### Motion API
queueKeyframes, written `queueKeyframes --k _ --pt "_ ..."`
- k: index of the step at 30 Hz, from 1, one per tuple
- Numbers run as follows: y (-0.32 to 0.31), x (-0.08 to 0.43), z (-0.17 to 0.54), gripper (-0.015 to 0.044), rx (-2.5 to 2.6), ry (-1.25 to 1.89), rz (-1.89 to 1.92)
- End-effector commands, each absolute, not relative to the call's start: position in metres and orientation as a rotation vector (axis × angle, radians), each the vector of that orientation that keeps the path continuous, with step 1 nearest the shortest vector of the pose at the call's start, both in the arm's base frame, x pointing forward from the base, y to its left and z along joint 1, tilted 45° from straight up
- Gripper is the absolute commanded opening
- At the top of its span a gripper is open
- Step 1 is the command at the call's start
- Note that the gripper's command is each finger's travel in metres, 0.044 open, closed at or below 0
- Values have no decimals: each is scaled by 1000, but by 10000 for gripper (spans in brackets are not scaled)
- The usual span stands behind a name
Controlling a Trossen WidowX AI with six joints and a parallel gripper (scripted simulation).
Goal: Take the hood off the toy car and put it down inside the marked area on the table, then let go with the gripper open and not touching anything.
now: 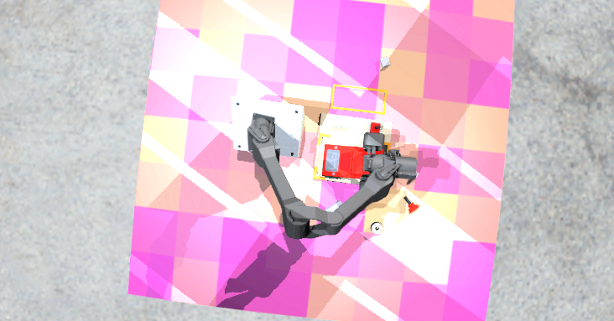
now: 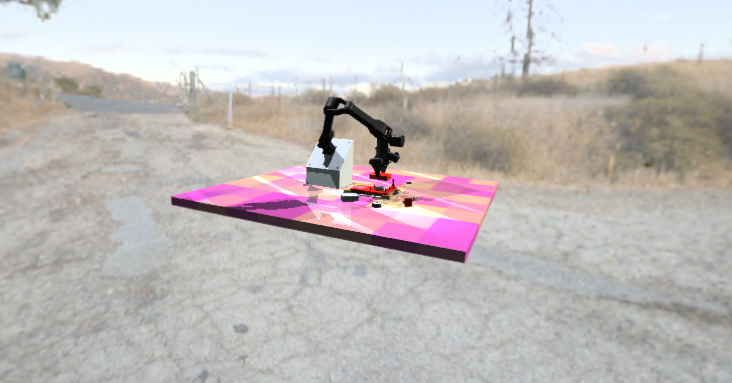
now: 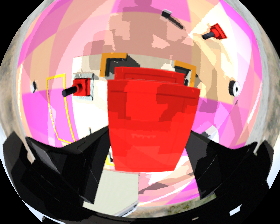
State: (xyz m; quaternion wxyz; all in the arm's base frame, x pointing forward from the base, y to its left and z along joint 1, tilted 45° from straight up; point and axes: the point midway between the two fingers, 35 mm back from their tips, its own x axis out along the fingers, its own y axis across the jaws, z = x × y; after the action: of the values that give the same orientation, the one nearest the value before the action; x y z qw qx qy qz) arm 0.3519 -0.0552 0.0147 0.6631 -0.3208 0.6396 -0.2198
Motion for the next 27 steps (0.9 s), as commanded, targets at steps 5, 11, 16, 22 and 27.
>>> queueKeyframes --k 5,11,16,22,27 --pt "-46 353 19 0 -724 1437 -493" --pt "-20 353 -2 0 -714 1436 -481" --pt "1 350 -20 0 -708 1436 -474" --pt "25 344 -42 0 -703 1437 -469" --pt "45 337 -60 0 -701 1437 -468"
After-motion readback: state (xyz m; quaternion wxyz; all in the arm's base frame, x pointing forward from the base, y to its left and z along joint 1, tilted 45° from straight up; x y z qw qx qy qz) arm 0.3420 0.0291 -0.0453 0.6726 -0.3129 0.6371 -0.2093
